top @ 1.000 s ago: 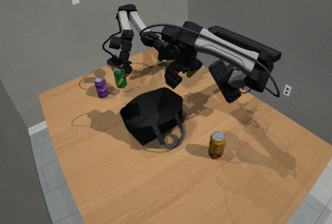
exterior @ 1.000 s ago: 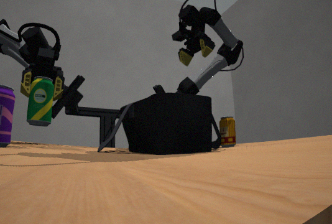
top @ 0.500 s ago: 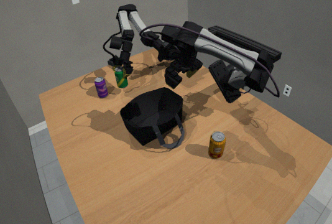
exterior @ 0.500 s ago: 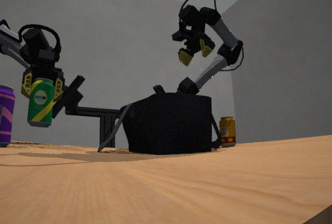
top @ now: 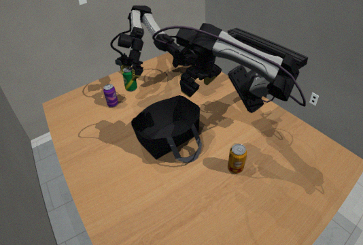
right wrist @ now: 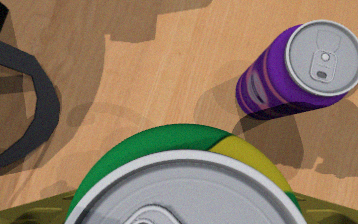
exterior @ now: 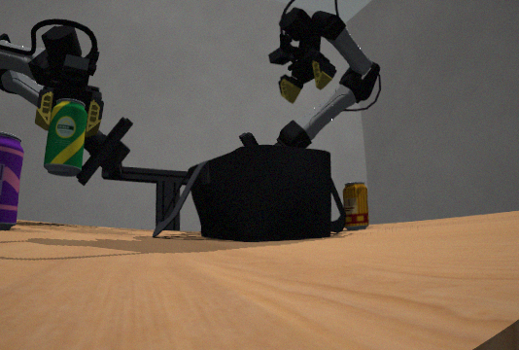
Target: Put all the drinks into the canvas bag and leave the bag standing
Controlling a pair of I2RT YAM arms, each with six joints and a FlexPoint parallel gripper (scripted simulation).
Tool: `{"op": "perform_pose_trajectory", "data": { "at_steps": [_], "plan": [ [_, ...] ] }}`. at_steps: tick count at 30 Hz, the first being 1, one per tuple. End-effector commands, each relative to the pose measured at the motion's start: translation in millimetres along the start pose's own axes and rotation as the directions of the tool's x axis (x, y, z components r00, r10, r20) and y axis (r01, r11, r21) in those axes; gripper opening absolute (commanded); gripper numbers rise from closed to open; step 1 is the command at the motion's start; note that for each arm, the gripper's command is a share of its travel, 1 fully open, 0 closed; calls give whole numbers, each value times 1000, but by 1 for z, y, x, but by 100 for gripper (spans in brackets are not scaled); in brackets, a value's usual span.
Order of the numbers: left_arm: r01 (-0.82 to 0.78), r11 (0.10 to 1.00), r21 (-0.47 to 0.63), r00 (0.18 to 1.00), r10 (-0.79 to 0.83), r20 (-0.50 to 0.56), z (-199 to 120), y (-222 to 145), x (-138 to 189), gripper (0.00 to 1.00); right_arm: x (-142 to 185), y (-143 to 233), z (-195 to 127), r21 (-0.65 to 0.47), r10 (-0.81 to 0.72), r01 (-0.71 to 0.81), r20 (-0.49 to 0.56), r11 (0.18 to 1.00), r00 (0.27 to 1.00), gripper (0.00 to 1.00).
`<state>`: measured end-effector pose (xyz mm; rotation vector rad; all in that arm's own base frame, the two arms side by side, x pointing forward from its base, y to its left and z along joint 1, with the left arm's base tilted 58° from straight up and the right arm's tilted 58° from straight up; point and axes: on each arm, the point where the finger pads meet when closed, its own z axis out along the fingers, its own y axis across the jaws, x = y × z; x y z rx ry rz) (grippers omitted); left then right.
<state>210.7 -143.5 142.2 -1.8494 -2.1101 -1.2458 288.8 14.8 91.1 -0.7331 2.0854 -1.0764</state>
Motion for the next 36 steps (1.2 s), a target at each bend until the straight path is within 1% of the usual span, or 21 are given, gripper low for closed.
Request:
{"op": "perform_pose_trajectory", "data": {
  "at_steps": [1, 8, 9, 10, 13, 14, 15, 17, 18, 19, 21, 23, 25, 28, 34, 35, 36],
  "plan": [
    [14, 1000, -1, 999, -14, 32, -11, 1, -3, 100, -8, -5, -13, 8, 29, -29, -10, 1000, 1000, 67],
    [14, 1000, -1, 999, -14, 32, -11, 1, -3, 100, -17, -2, -26, -1, 20, -20, -15, 1000, 1000, 67],
    [14, 1000, -1, 999, -14, 32, -11, 1, -3, 100, -26, -1, -24, -17, 33, -33, 22, 999, 999, 67],
    [14, 1000, -1, 999, -14, 32, -11, 1, -3, 100, -28, 1, -24, -34, 37, -36, 33, 999, 999, 67],
    [14, 1000, -1, 999, -14, 32, -11, 1, -3, 100, -27, -1, -26, -33, 47, -45, 42, 998, 998, 67],
    [14, 1000, -1, 999, -14, 32, -11, 1, -3, 100, -34, -5, -26, -25, 87, -85, 67, 996, 994, 67],
    [14, 1000, -1, 999, -14, 32, -11, 1, -3, 100, -25, -1, -26, -34, 40, -38, 36, 999, 999, 67],
    [14, 1000, -1, 999, -14, 32, -11, 1, -3, 100, -25, -1, -26, -34, 40, -38, 36, 999, 999, 67],
    [14, 1000, -1, 999, -14, 32, -11, 1, -3, 100, -27, 0, -24, -25, 74, -73, 59, 997, 996, 67],
    [14, 1000, -1, 999, -14, 32, -11, 1, -3, 100, -21, 4, -23, -29, 63, -62, 54, 998, 997, 67],
    [14, 1000, -1, 999, -14, 32, -11, 1, -3, 100, -20, 1, -21, -22, 48, -47, 44, 999, 998, 67],
    [14, 1000, -1, 999, -14, 32, -11, 1, -3, 100, -24, -5, -20, -16, 66, -65, 48, 998, 997, 67],
    [14, 1000, -1, 999, -14, 32, -11, 1, -3, 100, -19, 4, -22, -27, 37, -36, 50, 999, 998, 67],
    [14, 1000, -1, 999, -14, 32, -11, 1, -3, 100, -23, -6, -19, -14, 69, -68, 46, 998, 997, 67],
    [14, 1000, -1, 999, -14, 32, -11, 1, -3, 100, -30, -3, -24, -15, 79, -78, 55, 997, 995, 67],
    [14, 1000, -1, 999, -14, 32, -11, 1, -3, 100, -12, -2, -28, 6, 18, -18, -16, 1000, 1000, 67],
    [14, 1000, -1, 999, -14, 32, -11, 1, -3, 100, -14, -1, -30, 6, 12, -12, -19, 1000, 1000, 67]
  ]
}}
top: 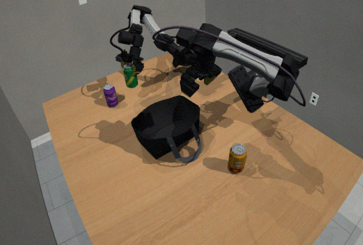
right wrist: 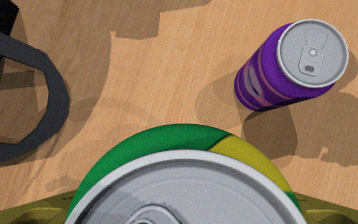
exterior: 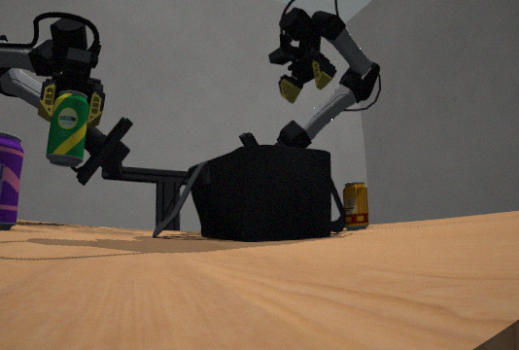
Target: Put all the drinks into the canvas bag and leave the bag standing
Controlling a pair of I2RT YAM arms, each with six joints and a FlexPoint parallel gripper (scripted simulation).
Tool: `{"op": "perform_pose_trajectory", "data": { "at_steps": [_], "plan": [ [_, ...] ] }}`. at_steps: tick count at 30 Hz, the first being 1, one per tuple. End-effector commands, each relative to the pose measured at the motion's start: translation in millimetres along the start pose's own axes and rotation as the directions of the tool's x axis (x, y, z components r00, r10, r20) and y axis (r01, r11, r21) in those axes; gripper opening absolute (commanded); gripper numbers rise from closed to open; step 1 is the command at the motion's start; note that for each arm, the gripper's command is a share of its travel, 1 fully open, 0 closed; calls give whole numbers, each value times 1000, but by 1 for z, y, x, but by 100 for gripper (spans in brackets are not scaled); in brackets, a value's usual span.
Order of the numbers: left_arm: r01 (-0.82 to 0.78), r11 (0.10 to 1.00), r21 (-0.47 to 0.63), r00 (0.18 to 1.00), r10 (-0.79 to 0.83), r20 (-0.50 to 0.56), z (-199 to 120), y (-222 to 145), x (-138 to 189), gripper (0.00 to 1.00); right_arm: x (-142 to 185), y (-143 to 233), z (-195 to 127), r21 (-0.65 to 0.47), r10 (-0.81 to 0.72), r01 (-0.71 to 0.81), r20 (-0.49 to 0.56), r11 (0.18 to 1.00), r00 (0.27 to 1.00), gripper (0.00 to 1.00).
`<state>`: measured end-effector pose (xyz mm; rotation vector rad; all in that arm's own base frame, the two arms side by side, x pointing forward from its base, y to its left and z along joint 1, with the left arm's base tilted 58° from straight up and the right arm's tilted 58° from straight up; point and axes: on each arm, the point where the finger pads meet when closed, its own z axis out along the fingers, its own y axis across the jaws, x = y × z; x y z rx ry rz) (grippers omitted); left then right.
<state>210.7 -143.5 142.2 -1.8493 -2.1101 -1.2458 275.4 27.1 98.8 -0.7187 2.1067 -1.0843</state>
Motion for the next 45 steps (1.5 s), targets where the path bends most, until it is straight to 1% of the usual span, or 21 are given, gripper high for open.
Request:
{"op": "perform_pose_trajectory", "data": {
  "at_steps": [1, 12, 13, 15, 16, 21, 23, 26, 29, 30, 32, 33, 34, 35, 38, 40, 42, 43, 44, 45],
  "plan": [
    [14, 1000, -1, 999, -14, 32, -11, 1, -3, 100, -13, -3, -14, 3, 6, -6, 7, 1000, 1000, 67],
    [14, 1000, -1, 999, -14, 32, -11, 1, -3, 100, -31, -6, -40, 6, 27, -27, 10, 1000, 1000, 67],
    [14, 1000, -1, 999, -14, 32, -11, 1, -3, 100, -40, -3, -40, -13, 34, -33, 38, 999, 999, 67],
    [14, 1000, -1, 999, -14, 32, -11, 1, -3, 100, -40, -3, -40, -13, 34, -33, 38, 999, 999, 67],
    [14, 1000, -1, 999, -14, 32, -11, 1, -3, 100, -32, -5, -44, 5, 22, -22, 7, 1000, 1000, 67],
    [14, 1000, -1, 999, -14, 32, -11, 1, -3, 100, -39, -5, -55, 4, 22, -22, 6, 1000, 1000, 67],
    [14, 1000, -1, 999, -14, 32, -11, 1, -3, 100, -46, -3, -54, -7, 40, -40, 30, 999, 999, 67],
    [14, 1000, -1, 999, -14, 32, -11, 1, -3, 100, -44, -2, -54, -24, 29, -28, 32, 999, 999, 67],
    [14, 1000, -1, 999, -14, 32, -11, 1, -3, 100, -49, -2, -55, -32, 66, -65, 52, 997, 996, 67],
    [14, 1000, -1, 999, -14, 32, -11, 1, -3, 100, -44, -3, -55, -25, 40, -39, 37, 999, 999, 67],
    [14, 1000, -1, 999, -14, 32, -11, 1, -3, 100, -44, -3, -55, -25, 40, -39, 37, 999, 999, 67],
    [14, 1000, -1, 999, -14, 32, -11, 1, -3, 100, -51, -2, -54, -29, 90, -88, 62, 996, 994, 67],
    [14, 1000, -1, 999, -14, 32, -11, 1, -3, 100, -52, -1, -54, -39, 93, -91, 66, 995, 994, 67],
    [14, 1000, -1, 999, -14, 32, -11, 1, -3, 100, -40, 6, -51, -38, 53, -51, 50, 998, 997, 67],
    [14, 1000, -1, 999, -14, 32, -11, 1, -3, 100, -46, 1, -51, -37, 57, -55, 56, 998, 997, 67],
    [14, 1000, -1, 999, -14, 32, -11, 1, -3, 100, -35, 2, -44, -28, 45, -44, 27, 999, 999, 67],
    [14, 1000, -1, 999, -14, 32, -11, 1, -3, 100, -46, 1, -51, -32, 55, -54, 56, 998, 997, 67],
    [14, 1000, -1, 999, -14, 32, -11, 1, -3, 100, -50, -7, -53, -4, 60, -60, 66, 998, 996, 67],
    [14, 1000, -1, 999, -14, 32, -11, 1, -3, 100, -51, -3, -53, -28, 67, -65, 67, 998, 996, 67],
    [14, 1000, -1, 999, -14, 32, -11, 1, -3, 100, -50, -2, -53, -28, 63, -61, 65, 998, 996, 67]
  ]
}}
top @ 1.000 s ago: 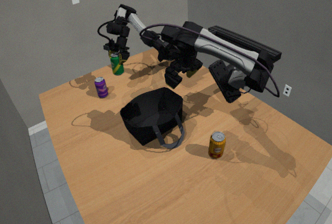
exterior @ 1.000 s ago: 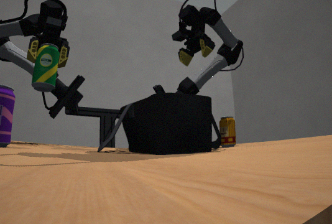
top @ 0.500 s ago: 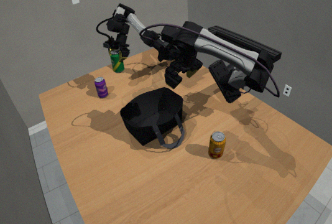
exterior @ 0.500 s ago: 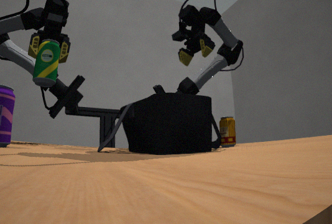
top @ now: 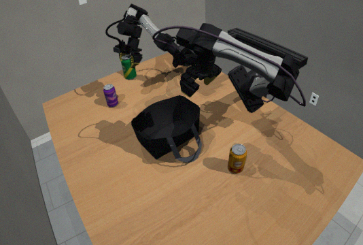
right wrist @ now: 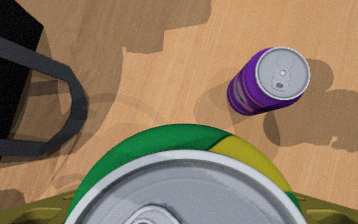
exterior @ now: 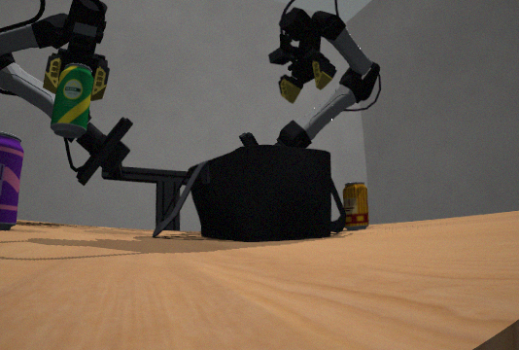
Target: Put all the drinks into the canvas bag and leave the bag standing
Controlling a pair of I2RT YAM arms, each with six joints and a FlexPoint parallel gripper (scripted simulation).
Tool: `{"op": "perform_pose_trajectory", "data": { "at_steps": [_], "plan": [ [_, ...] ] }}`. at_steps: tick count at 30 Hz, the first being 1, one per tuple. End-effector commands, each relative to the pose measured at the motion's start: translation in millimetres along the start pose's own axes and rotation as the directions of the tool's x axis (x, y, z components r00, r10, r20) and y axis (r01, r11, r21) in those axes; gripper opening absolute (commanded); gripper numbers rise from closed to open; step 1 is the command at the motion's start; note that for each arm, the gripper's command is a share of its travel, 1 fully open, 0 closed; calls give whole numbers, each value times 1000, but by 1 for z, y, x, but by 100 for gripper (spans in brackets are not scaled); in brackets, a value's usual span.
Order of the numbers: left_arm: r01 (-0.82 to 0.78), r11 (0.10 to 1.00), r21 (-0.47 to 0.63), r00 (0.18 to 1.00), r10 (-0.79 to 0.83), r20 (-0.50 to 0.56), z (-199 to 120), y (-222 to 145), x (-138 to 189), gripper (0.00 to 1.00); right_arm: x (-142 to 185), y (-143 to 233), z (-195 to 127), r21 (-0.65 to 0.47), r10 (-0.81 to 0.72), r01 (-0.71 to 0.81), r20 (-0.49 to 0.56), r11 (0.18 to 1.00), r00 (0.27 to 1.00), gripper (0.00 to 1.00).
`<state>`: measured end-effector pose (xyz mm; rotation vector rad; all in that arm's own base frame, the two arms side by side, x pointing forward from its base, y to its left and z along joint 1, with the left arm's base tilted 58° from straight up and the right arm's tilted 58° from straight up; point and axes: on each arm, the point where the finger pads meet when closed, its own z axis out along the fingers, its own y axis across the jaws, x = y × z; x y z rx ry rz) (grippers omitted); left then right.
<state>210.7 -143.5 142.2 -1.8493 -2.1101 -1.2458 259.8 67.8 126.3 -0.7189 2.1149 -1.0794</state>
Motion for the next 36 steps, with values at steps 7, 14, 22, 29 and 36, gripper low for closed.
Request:
{"op": "perform_pose_trajectory", "data": {
  "at_steps": [7, 14, 22, 29, 36],
  "plan": [
    [14, 1000, -1, 999, -14, 32, -11, 1, -3, 100, -32, 9, -5, -7, 108, -107, 73, 994, 992, 67],
    [14, 1000, -1, 999, -14, 32, -11, 1, -3, 100, -46, 26, 1, -1, 115, -115, 82, 993, 990, 67],
    [14, 1000, -1, 999, -14, 32, -11, 1, -3, 100, -55, 42, 5, 1, 132, -132, 88, 991, 987, 67],
    [14, 1000, -1, 999, -14, 32, -11, 1, -3, 100, -66, 62, 10, -2, 122, -122, 91, 993, 988, 67],
    [14, 1000, -1, 999, -14, 32, -11, 1, -3, 100, -73, 78, 14, 1, 89, -90, 88, 996, 992, 67]
  ]
}}
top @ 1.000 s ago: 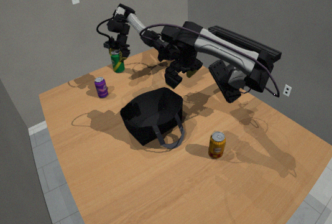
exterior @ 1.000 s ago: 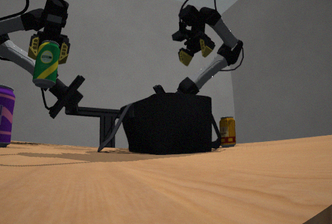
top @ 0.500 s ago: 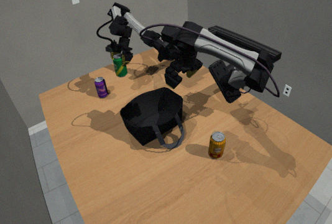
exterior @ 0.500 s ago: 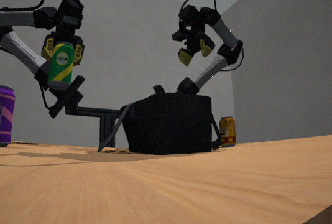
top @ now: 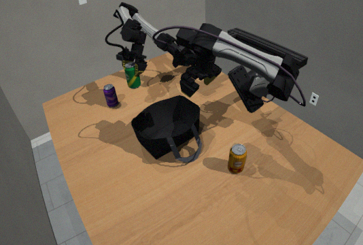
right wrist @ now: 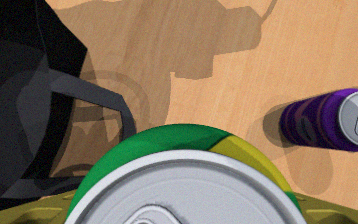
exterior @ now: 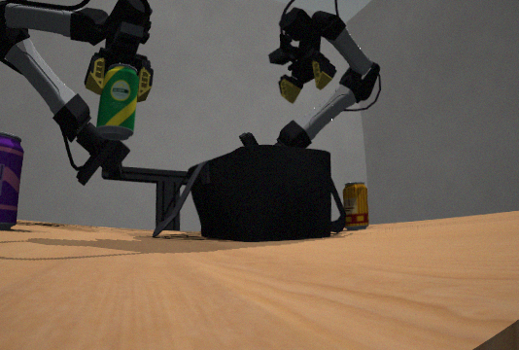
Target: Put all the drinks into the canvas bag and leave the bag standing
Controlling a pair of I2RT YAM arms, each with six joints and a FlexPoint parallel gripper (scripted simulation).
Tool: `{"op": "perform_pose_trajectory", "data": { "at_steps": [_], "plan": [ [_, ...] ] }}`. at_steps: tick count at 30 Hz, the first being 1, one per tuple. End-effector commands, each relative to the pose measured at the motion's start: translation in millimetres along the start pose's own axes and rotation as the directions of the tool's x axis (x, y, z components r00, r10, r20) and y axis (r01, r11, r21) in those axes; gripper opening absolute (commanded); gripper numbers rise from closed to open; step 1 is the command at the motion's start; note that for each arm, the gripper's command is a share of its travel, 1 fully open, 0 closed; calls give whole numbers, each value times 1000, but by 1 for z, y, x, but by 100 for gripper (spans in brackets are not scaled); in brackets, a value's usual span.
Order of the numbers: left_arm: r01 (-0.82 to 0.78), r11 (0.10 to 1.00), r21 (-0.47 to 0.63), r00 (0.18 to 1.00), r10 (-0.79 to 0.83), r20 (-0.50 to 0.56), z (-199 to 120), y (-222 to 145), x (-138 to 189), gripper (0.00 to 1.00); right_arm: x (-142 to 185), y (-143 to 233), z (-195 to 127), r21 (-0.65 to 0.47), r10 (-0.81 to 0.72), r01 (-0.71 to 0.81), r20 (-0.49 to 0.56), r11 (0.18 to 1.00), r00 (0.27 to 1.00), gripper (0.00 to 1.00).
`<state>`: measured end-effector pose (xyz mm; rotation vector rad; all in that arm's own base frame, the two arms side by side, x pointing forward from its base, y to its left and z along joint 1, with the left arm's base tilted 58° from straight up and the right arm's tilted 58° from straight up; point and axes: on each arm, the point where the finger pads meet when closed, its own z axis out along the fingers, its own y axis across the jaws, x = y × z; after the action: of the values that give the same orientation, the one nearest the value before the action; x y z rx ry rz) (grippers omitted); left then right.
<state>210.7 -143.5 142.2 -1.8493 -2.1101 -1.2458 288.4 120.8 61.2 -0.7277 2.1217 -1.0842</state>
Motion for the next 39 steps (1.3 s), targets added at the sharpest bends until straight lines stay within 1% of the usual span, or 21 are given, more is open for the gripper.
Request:
{"op": "perform_pose_trajectory", "data": {
  "at_steps": [1, 4, 9, 10, 11, 12, 13, 14, 15, 19, 20, 23, 25, 33, 34, 36, 37, 39],
  "plan": [
    [14, 1000, -1, 999, -14, 32, -11, 1, -3, 100, -36, 0, -11, 4, 97, -98, 95, 995, 991, 67],
    [14, 1000, -1, 999, -14, 32, -11, 1, -3, 100, -40, -6, -15, 0, 116, -117, 107, 993, 987, 67],
    [14, 1000, -1, 999, -14, 32, -11, 1, -3, 100, -40, -6, -16, 0, 118, -119, 108, 993, 987, 67],
    [14, 1000, -1, 999, -14, 32, -11, 1, -3, 100, -42, 5, -11, -1, 142, -142, 103, 990, 985, 67],
    [14, 1000, -1, 999, -14, 32, -11, 1, -3, 100, -43, 8, -10, -2, 139, -140, 102, 990, 985, 67],
    [14, 1000, -1, 999, -14, 32, -11, 1, -3, 100, -44, 16, -9, -32, 127, -125, 98, 992, 987, 67],
    [14, 1000, -1, 999, -14, 32, -11, 1, -3, 100, -45, 20, -8, -39, 128, -125, 96, 991, 987, 67],
    [14, 1000, -1, 999, -14, 32, -11, 1, -3, 100, -47, 22, -7, -33, 134, -131, 96, 991, 986, 67],
    [14, 1000, -1, 999, -14, 32, -11, 1, -3, 100, -48, 20, -6, -2, 126, -127, 100, 992, 987, 67],
    [14, 1000, -1, 999, -14, 32, -11, 1, -3, 100, -48, 22, -6, 0, 99, -100, 96, 995, 990, 67],
    [14, 1000, -1, 999, -14, 32, -11, 1, -3, 100, -52, 27, -4, -2, 135, -136, 99, 991, 986, 67],
    [14, 1000, -1, 999, -14, 32, -11, 1, -3, 100, -57, 39, -3, -20, 132, -131, 101, 991, 986, 67],
    [14, 1000, -1, 999, -14, 32, -11, 1, -3, 100, -60, 42, -1, -3, 130, -130, 102, 991, 986, 67],
    [14, 1000, -1, 999, -14, 32, -11, 1, -3, 100, -70, 63, 4, -3, 126, -127, 100, 992, 987, 67],
    [14, 1000, -1, 999, -14, 32, -11, 1, -3, 100, -69, 63, 4, -1, 100, -100, 100, 995, 990, 67],
    [14, 1000, -1, 999, -14, 32, -11, 1, -3, 100, -69, 63, 4, -1, 100, -100, 100, 995, 990, 67],
    [14, 1000, -1, 999, -14, 32, -11, 1, -3, 100, -71, 68, 6, -2, 129, -130, 99, 992, 987, 67],
    [14, 1000, -1, 999, -14, 32, -11, 1, -3, 100, -74, 75, 7, -4, 122, -123, 101, 992, 987, 67]
  ]
}}
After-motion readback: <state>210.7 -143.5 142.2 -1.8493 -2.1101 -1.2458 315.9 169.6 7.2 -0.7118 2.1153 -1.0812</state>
